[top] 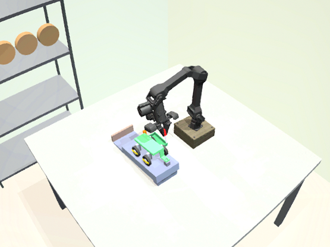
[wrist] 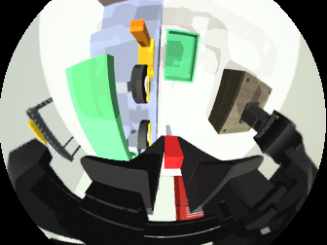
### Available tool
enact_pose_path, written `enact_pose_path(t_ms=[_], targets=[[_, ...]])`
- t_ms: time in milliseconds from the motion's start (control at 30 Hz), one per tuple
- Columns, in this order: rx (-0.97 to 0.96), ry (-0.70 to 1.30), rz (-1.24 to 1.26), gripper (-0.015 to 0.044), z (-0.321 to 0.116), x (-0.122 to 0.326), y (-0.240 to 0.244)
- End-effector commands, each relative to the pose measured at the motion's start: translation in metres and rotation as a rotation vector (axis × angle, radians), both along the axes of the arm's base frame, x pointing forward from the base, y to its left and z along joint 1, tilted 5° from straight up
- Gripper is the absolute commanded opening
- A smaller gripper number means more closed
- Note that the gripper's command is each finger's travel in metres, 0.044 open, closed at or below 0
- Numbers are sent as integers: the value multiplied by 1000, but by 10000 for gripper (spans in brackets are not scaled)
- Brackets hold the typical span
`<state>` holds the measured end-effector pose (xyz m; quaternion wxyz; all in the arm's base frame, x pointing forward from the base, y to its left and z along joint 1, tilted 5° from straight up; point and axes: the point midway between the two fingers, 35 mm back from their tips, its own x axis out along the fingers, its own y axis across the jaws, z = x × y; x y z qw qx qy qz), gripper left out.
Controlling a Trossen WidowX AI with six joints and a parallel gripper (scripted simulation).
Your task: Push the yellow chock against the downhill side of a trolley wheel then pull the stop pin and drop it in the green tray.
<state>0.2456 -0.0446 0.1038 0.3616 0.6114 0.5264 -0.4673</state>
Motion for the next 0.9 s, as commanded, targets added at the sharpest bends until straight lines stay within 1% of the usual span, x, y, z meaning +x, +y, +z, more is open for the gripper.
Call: enact_pose_path(t_ms=[0,767,867], targets=[[-4,5,2,0,-3,-4,-15],[-11,7,2,0,-19,-27,-103],[-12,7,2,0,-20,-28,-107]])
